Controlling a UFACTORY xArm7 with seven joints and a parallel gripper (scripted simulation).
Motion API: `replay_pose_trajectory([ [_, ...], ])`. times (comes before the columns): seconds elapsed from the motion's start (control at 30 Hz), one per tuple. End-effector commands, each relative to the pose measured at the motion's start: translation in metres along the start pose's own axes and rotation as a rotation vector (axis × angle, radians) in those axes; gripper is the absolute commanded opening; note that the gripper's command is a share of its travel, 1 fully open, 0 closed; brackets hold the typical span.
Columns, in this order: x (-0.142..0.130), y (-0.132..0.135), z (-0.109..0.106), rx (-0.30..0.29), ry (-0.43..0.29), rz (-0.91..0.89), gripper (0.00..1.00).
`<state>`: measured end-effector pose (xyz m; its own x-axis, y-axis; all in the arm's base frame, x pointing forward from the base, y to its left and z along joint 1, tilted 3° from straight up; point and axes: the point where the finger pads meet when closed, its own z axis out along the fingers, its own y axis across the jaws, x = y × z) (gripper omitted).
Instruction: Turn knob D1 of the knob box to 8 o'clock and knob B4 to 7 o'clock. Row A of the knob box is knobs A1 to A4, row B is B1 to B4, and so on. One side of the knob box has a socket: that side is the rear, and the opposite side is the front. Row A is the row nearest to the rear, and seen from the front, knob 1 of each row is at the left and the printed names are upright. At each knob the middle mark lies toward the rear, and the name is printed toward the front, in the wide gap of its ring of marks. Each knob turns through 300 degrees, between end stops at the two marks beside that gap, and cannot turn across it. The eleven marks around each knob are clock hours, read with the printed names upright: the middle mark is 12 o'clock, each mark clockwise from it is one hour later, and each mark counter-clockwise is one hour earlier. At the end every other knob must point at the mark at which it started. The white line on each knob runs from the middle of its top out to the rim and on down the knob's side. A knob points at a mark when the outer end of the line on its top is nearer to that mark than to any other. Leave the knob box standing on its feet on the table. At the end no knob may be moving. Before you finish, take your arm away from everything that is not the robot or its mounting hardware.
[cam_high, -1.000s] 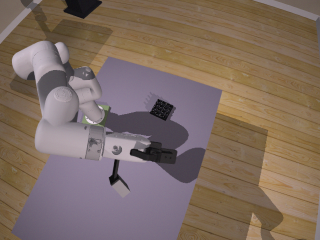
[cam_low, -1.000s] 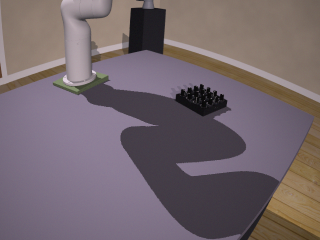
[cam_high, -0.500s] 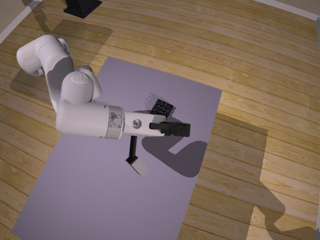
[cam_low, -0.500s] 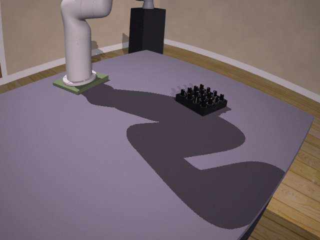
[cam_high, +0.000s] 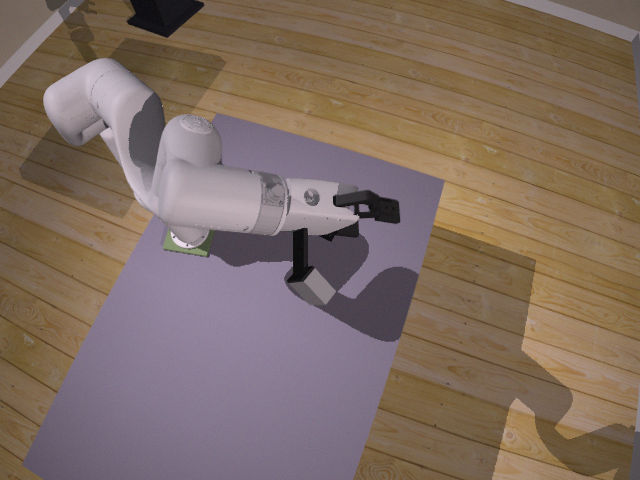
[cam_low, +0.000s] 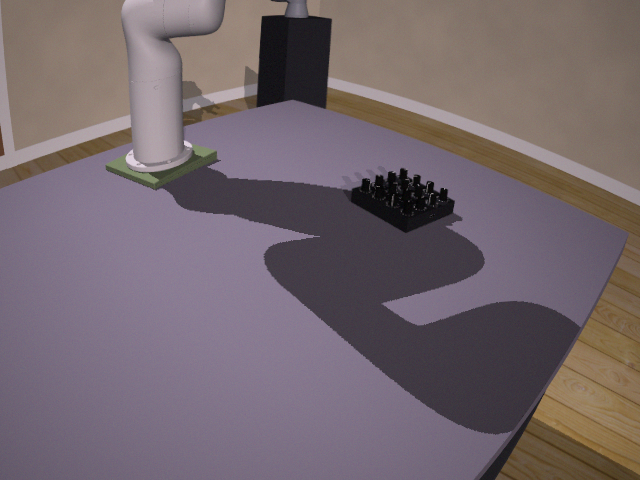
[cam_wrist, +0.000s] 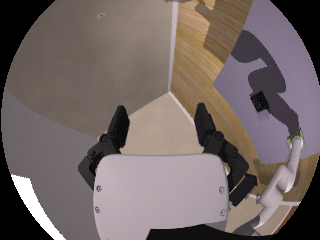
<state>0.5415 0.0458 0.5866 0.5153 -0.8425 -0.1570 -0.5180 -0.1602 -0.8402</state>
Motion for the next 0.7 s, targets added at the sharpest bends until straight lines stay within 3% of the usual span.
replay_pose_trajectory([
  [0.0, -0.031, 0.004, 0.018, -0.029, -0.028, -0.062, 1.0],
  [0.07, -0.05, 0.011, 0.032, -0.055, -0.044, -0.109, 1.0],
  [0.3, -0.05, 0.011, 0.032, -0.055, -0.044, -0.109, 1.0],
  [0.33, -0.082, 0.027, 0.056, -0.102, -0.072, -0.19, 1.0],
  [0.47, -0.098, 0.037, 0.068, -0.127, -0.086, -0.232, 1.0],
  [0.67, -0.099, 0.037, 0.069, -0.129, -0.087, -0.234, 1.0],
])
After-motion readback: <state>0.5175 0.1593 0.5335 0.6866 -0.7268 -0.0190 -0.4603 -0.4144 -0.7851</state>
